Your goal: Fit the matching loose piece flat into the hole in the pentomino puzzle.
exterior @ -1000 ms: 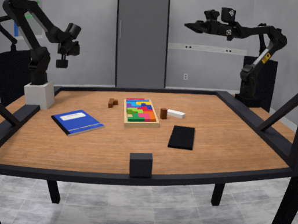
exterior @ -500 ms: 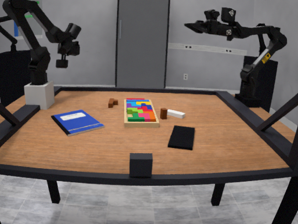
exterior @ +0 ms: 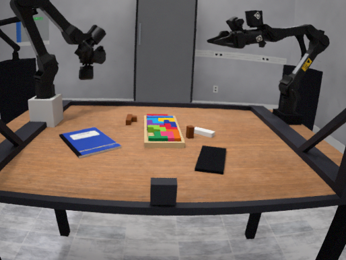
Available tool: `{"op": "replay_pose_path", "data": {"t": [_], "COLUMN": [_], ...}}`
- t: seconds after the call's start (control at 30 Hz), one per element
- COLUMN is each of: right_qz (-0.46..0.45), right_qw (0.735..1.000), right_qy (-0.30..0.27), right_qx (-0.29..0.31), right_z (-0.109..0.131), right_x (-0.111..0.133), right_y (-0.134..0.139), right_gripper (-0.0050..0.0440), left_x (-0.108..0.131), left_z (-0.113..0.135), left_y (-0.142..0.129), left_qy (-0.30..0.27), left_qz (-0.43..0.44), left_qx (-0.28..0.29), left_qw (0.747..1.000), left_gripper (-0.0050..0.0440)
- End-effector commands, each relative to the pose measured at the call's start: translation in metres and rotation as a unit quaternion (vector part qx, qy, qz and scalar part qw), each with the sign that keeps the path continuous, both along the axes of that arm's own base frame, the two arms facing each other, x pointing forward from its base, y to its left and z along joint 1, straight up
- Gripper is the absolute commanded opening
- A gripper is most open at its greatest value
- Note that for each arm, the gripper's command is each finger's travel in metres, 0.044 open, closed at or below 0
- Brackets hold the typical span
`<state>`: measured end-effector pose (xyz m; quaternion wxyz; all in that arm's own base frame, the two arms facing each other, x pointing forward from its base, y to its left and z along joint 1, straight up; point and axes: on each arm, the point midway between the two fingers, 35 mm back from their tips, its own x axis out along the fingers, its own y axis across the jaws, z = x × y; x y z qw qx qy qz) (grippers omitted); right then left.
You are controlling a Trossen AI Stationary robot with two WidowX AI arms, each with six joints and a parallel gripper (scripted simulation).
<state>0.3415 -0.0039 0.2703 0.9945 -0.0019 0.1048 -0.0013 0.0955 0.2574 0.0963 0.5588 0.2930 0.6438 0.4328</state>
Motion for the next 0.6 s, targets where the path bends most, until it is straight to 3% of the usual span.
{"op": "replay_pose_path", "data": {"t": [0.0,0.03,0.1,0.2,0.4,0.57], "right_qz": [0.001,0.001,0.001,0.001,0.0,0.0], "right_qw": [0.999,0.998,0.998,0.994,0.989,0.987], "right_qy": [0.049,0.063,0.063,0.105,0.15,0.159], "right_qx": [-0.002,-0.002,-0.002,-0.001,0.001,0.001], "right_z": [-0.011,-0.016,-0.016,-0.032,-0.05,-0.054], "right_x": [0.013,0.015,0.015,0.02,0.025,0.025], "right_y": [-0.003,-0.003,-0.003,-0.005,-0.006,-0.006], "right_gripper": [0.044,0.044,0.044,0.044,0.044,0.044], "left_x": [0.058,0.072,0.072,0.122,0.194,0.228], "left_z": [-0.008,-0.012,-0.012,-0.031,-0.067,-0.095], "left_y": [0.004,0.0,0.0,-0.021,-0.083,-0.141], "left_qy": [-0.06,-0.072,-0.072,-0.104,-0.127,-0.116], "left_qz": [-0.054,-0.067,-0.067,-0.108,-0.14,-0.129], "left_qx": [-0.056,-0.076,-0.076,-0.156,-0.306,-0.411], "left_qw": [0.995,0.992,0.992,0.976,0.933,0.895], "left_gripper": [0.0195,0.0195,0.0195,0.0195,0.0195,0.0195]}}
